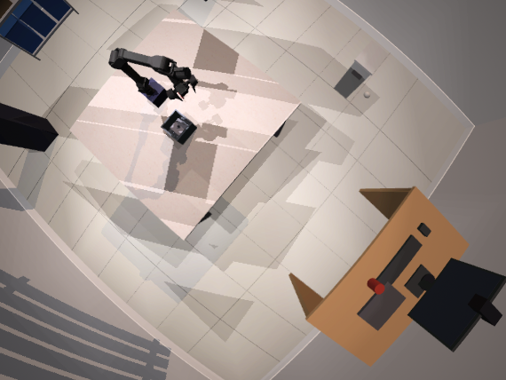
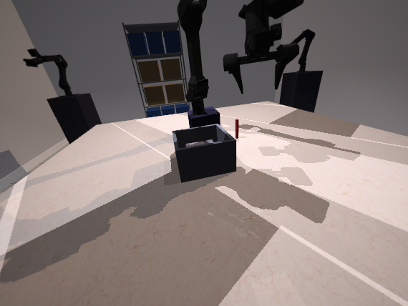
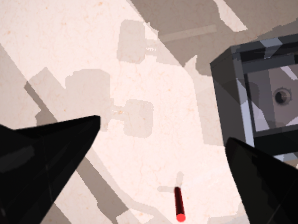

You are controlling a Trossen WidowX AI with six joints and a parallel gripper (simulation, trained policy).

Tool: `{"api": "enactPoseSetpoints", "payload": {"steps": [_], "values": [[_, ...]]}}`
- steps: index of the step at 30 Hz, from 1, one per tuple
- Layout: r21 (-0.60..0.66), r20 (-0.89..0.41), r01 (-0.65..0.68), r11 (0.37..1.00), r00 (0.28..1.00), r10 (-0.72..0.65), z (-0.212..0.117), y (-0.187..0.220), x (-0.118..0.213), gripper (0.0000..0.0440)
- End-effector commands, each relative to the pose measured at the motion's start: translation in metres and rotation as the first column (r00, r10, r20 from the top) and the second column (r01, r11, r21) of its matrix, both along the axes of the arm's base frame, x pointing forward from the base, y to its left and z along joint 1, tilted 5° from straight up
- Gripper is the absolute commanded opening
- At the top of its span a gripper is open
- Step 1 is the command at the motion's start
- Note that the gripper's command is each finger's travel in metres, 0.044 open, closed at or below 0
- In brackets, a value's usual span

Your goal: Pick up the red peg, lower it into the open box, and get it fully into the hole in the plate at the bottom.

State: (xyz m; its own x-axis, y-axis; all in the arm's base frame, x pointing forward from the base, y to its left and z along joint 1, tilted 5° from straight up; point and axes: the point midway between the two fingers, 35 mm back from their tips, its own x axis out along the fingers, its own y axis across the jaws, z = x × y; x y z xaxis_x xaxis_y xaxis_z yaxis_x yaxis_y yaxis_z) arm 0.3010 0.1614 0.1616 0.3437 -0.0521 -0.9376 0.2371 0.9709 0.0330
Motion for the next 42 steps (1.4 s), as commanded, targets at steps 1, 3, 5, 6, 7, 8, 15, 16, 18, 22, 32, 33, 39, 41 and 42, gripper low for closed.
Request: {"api": "enactPoseSetpoints", "payload": {"steps": [1, 3, 5, 6, 7, 8, 15, 16, 18, 22, 32, 33, 39, 41, 42], "values": [[0.018, -0.096, 0.108, 0.994, 0.990, -0.106, -0.010, -0.002, -0.035, 0.0438], [0.014, -0.142, 0.163, 0.987, 0.977, -0.159, -0.015, -0.004, -0.051, 0.0437], [0.003, -0.183, 0.217, 0.976, 0.960, -0.213, -0.021, -0.007, -0.066, 0.0435], [-0.005, -0.202, 0.243, 0.970, 0.950, -0.239, -0.024, -0.009, -0.072, 0.0434], [-0.013, -0.219, 0.269, 0.963, 0.939, -0.265, -0.027, -0.011, -0.079, 0.0432], [-0.022, -0.234, 0.293, 0.956, 0.928, -0.290, -0.030, -0.012, -0.085, 0.0431], [-0.086, -0.301, 0.438, 0.895, 0.845, -0.442, -0.054, -0.025, -0.112, 0.0414], [-0.094, -0.306, 0.455, 0.885, 0.833, -0.461, -0.057, -0.026, -0.114, 0.0412], [-0.108, -0.314, 0.487, 0.867, 0.810, -0.494, -0.065, -0.029, -0.118, 0.0407], [-0.126, -0.323, 0.542, 0.831, 0.770, -0.551, -0.080, -0.033, -0.122, 0.0399], [-0.122, -0.322, 0.635, 0.763, 0.701, -0.636, -0.121, -0.034, -0.125, 0.0385], [-0.118, -0.321, 0.642, 0.758, 0.698, -0.640, -0.125, -0.033, -0.125, 0.0383], [-0.079, -0.314, 0.673, 0.736, 0.684, -0.659, -0.150, -0.030, -0.125, 0.0377], [-0.065, -0.312, 0.681, 0.729, 0.680, -0.663, -0.157, -0.029, -0.125, 0.0375], [-0.058, -0.312, 0.685, 0.726, 0.678, -0.665, -0.161, -0.029, -0.125, 0.0374]]}}
